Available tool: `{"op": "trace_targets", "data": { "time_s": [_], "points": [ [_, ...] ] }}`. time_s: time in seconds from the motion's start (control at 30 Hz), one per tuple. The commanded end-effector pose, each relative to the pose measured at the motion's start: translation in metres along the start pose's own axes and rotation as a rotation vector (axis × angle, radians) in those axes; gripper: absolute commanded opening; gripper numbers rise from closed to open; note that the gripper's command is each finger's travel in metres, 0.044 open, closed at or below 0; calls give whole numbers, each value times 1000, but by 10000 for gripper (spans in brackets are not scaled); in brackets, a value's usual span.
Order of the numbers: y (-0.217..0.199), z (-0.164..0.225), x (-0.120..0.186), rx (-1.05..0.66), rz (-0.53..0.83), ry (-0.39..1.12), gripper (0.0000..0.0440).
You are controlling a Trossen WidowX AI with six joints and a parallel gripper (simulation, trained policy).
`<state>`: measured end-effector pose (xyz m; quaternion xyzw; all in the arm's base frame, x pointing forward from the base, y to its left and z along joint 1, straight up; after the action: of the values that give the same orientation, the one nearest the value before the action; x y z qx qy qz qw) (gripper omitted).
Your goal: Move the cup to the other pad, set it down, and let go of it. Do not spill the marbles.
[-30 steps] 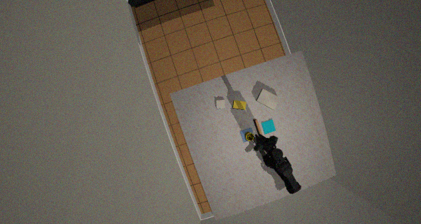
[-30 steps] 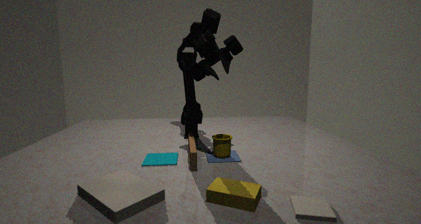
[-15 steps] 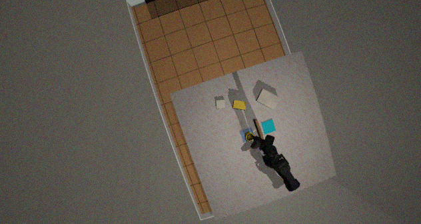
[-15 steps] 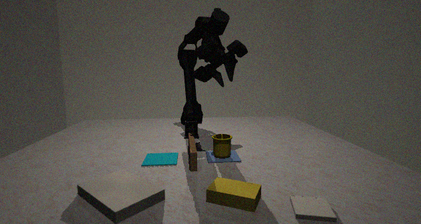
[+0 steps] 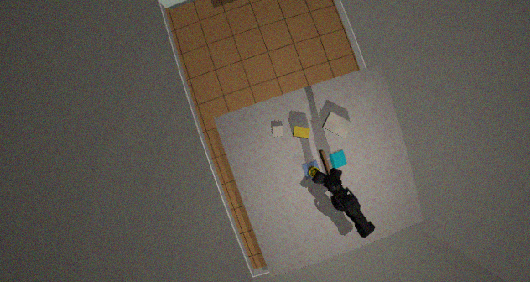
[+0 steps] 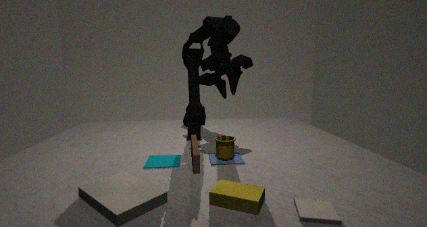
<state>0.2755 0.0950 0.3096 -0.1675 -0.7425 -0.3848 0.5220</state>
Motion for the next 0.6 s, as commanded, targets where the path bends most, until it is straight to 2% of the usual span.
{"op": "trace_targets", "data": {
  "time_s": [0.0,0.57],
  "points": [
    [-1,0,-6,-17,52,16,155],
    [-19,7,-38,-70,324,97,166]
  ]
}}
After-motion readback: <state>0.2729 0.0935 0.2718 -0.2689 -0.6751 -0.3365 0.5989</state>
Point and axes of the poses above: the point midway between the two fingers, 35 mm back from their tips, its own x axis back along the fingers, its own y axis across the jaws, z = x × y, the point moved 6 cm from there along x, back along the fingers, and after that the axes turned 2 degrees about -x, right-handed, at the moved point
